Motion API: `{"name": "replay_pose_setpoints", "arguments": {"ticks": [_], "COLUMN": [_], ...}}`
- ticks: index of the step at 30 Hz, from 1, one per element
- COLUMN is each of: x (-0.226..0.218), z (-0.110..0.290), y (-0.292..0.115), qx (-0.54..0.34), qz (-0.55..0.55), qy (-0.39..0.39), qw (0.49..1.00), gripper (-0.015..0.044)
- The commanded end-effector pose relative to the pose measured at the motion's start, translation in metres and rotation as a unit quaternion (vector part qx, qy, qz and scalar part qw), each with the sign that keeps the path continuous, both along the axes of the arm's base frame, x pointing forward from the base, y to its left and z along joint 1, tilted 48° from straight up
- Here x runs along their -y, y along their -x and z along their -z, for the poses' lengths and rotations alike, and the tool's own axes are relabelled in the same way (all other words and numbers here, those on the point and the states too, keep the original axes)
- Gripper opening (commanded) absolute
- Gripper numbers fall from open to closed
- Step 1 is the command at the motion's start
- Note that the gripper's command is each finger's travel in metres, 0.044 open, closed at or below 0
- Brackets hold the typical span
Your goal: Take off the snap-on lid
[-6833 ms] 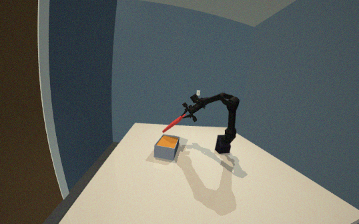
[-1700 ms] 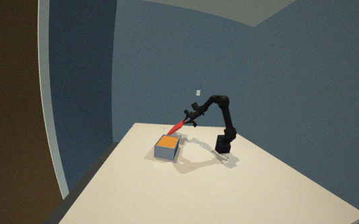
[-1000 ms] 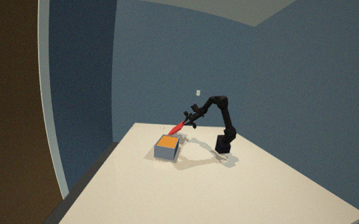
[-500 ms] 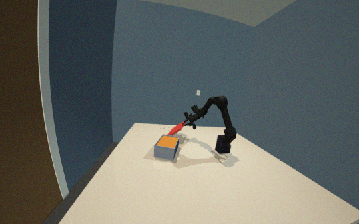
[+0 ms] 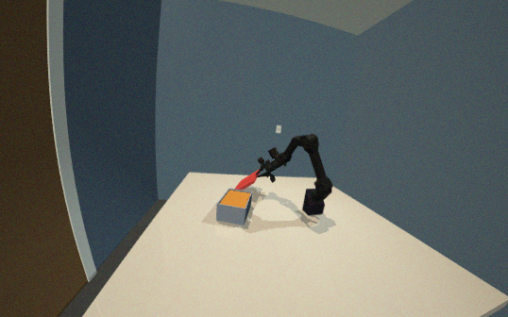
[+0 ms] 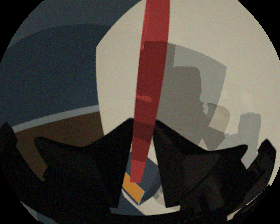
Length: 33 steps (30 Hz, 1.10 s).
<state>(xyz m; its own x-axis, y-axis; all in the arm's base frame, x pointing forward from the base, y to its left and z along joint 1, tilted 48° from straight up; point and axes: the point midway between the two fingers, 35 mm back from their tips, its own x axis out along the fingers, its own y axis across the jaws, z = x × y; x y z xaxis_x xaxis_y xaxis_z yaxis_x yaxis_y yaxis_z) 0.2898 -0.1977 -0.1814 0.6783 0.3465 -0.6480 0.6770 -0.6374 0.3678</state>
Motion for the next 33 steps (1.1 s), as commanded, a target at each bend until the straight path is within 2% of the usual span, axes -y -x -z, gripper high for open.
{"name": "replay_pose_setpoints", "arguments": {"ticks": [1,33], "x": [-0.010,-0.028], "z": [0.005,0.023], "y": [0.002,0.005], "qx": [-0.006,-0.005], "qz": [-0.005,-0.005], "qy": [-0.005,-0.005], "qw": [1.000,1.000], "gripper": [0.0000,0.0000]}}
